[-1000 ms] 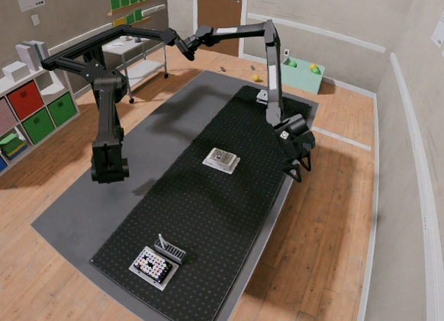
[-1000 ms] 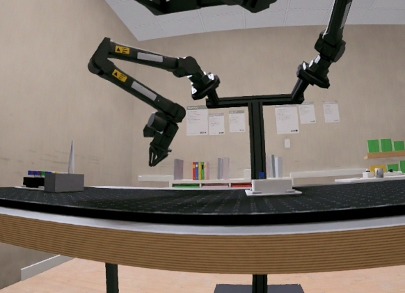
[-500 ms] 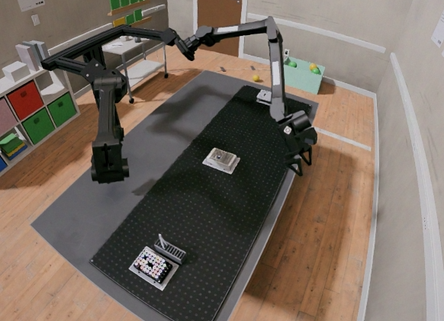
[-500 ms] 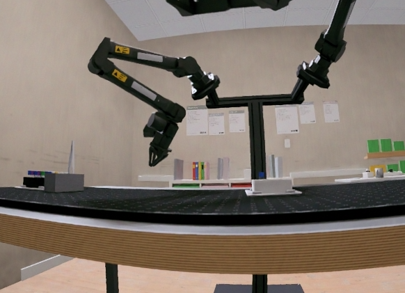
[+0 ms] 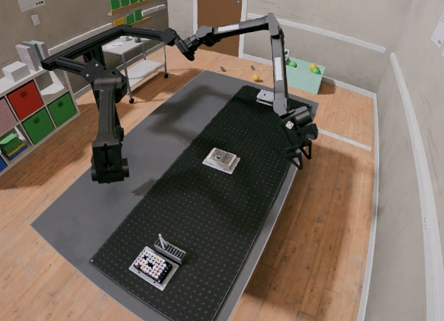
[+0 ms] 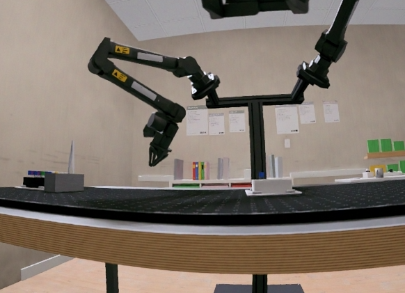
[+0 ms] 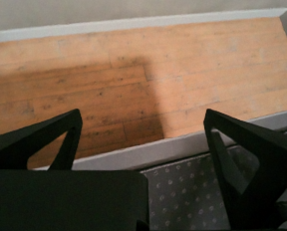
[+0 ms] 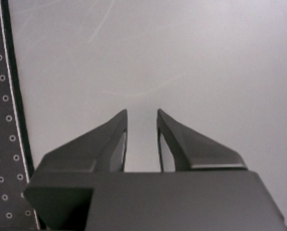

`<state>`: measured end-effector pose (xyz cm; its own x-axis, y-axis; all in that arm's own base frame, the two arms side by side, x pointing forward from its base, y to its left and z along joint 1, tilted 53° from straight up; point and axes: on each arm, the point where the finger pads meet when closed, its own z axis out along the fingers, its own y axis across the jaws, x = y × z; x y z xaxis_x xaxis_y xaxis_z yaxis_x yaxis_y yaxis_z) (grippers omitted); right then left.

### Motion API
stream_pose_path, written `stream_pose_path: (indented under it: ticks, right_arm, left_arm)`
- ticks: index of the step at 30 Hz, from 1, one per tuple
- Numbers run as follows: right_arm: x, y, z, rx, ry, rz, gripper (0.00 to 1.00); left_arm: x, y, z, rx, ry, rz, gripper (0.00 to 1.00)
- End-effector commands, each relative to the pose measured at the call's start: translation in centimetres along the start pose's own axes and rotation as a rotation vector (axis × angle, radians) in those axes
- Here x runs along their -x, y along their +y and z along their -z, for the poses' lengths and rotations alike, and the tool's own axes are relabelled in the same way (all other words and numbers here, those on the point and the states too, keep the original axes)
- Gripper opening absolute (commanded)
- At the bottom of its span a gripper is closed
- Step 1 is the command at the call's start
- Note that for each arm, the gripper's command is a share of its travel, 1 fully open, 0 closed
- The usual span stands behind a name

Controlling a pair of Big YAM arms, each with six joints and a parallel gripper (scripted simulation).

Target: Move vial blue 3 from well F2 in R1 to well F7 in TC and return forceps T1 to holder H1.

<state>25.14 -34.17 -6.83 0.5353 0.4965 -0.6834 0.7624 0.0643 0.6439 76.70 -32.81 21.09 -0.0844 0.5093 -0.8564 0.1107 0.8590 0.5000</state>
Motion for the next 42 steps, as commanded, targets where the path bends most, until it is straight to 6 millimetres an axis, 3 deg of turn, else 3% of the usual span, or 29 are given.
stream_pose_path:
  ticks: [1,10,11,12,22,32,37,38,39,40,42]
  right_arm:
    - [0.0,-0.6,0.9,-0.015,0.011,0.007,0.24]
    - [0.0,-0.6,0.9,-0.015,0.011,0.007,0.24]
    - [0.0,-0.6,0.9,-0.015,0.011,0.007,0.24]
    - [0.0,-0.6,0.9,-0.015,0.011,0.007,0.24]
    - [0.0,-0.6,0.9,-0.015,0.011,0.007,0.24]
    - [0.0,-0.6,0.9,-0.015,0.011,0.007,0.24]
    - [0.0,-0.6,0.9,-0.015,0.011,0.007,0.24]
    - [0.0,-0.6,0.9,-0.015,0.011,0.007,0.24]
    - [0.0,-0.6,0.9,-0.015,0.011,0.007,0.24]
    - [0.0,-0.6,0.9,-0.015,0.011,0.007,0.24]
    - [0.0,-0.6,0.9,-0.015,0.011,0.007,0.24]
  left_arm:
    - [-0.3,2.7,0.3,0.011,0.022,0.017,1.0]
    - [-0.8,5.3,1.1,0.023,-0.002,0.007,1.0]
    - [-2.5,4.1,0.6,0.012,0.02,-0.001,1.0]
    - [-1.6,5.4,1.2,0.025,0.05,0.018,1.0]
    - [-2.5,8.1,2.4,0.042,0.059,0.014,1.0]
    - [-4.9,10.8,4.1,0.05,0.144,0.025,1.0]
    - [-4.9,11.9,4.6,0.061,0.121,0.016,1.0]
    - [-7.3,11.0,4.4,0.053,0.195,0.018,1.0]
    - [-4.6,12.9,4.7,0.082,0.178,0.04,1.0]
    - [-6.1,12.6,5.3,0.076,0.209,0.032,1.0]
    - [-6.5,13.0,5.6,0.07,0.206,0.033,1.0]
